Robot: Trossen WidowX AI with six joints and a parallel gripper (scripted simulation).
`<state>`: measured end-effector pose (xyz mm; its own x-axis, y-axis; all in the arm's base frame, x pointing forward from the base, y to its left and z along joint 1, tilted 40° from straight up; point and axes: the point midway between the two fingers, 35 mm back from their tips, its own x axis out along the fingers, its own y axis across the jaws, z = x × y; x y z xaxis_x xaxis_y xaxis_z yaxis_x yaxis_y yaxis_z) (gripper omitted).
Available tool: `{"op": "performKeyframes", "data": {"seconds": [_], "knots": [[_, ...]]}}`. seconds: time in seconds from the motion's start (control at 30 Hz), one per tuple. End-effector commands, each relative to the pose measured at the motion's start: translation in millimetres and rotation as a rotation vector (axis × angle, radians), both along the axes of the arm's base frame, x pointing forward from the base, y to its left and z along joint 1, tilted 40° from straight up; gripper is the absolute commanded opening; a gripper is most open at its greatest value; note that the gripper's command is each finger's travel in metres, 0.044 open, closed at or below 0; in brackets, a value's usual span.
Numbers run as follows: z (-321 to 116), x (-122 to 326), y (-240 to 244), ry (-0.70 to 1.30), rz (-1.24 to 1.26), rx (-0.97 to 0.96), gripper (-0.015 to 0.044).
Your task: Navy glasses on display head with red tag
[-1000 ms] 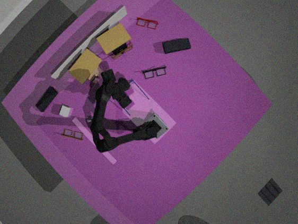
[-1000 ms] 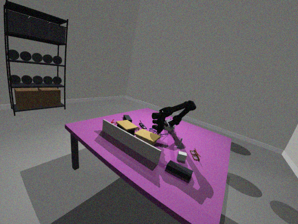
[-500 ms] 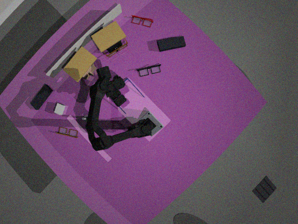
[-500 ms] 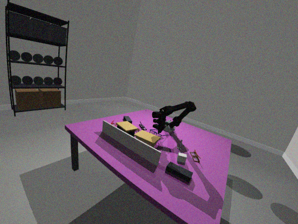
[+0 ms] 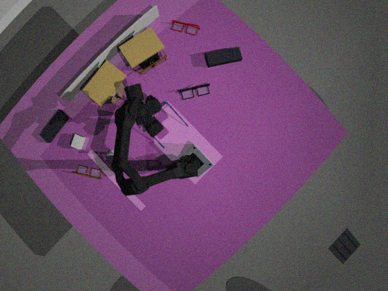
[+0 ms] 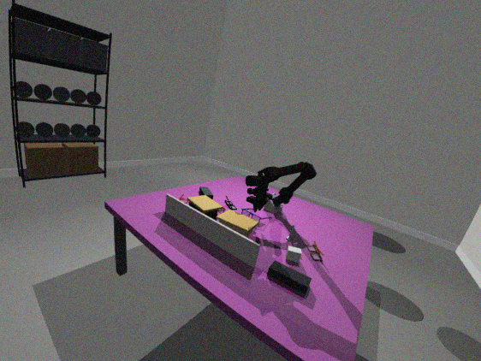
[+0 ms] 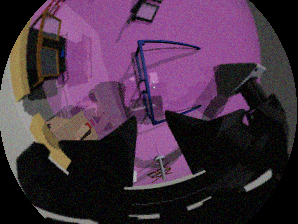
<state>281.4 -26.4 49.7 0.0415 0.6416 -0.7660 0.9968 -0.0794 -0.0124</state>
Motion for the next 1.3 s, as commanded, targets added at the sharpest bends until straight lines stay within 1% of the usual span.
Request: {"op": "performKeyframes", "data": {"seconds": [0.0, 0.03, 0.1, 0.13, 0.5, 1.27], "knots": [[4.0, -5.2, -1.4, -0.008, 0.020, -0.001, 0.0200], [5.3, -6.6, -1.9, -0.011, 0.026, -0.001, 0.0200], [5.3, -6.6, -1.9, -0.011, 0.026, -0.001, 0.0147], [5.3, -6.6, -1.9, -0.011, 0.026, -0.001, 0.0140], [3.2, -6.2, -0.3, -0.011, 0.026, -0.001, 0.0140], [-25.7, -3.8, 23.6, -0.012, 0.026, -0.001, 0.0140]]}}
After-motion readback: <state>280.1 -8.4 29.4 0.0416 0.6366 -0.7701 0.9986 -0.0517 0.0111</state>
